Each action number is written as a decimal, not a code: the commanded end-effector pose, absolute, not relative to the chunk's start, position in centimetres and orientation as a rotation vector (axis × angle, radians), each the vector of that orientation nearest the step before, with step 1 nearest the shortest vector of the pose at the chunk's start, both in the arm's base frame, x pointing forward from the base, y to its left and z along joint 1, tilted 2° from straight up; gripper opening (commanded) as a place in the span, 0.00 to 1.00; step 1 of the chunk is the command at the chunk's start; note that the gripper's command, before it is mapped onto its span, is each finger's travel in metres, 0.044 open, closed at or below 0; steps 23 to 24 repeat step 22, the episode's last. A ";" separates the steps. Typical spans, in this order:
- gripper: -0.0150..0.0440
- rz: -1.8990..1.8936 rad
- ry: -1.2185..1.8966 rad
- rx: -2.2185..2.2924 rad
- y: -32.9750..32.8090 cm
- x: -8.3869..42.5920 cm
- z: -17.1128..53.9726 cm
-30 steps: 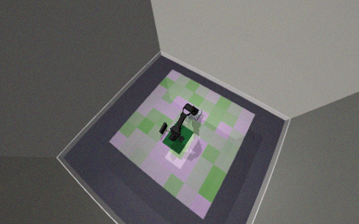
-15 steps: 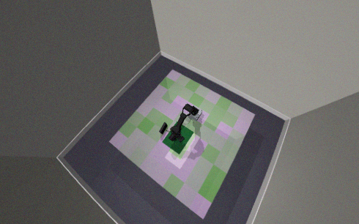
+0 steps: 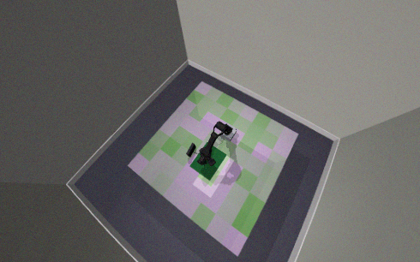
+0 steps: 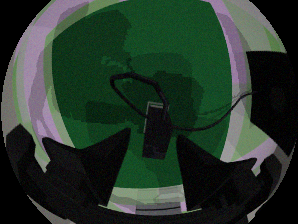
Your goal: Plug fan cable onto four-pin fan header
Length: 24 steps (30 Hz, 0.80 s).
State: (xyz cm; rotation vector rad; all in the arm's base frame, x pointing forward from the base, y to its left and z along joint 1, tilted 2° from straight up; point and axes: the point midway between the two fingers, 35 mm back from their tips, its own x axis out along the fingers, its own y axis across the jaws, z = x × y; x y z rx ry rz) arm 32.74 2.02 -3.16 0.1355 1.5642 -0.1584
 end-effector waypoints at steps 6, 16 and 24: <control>0.69 -0.166 1.564 0.135 2.1 32.8 2.3; 0.69 -0.164 1.569 0.136 4.4 27.1 2.7; 0.69 -0.164 1.574 0.137 5.5 21.2 2.1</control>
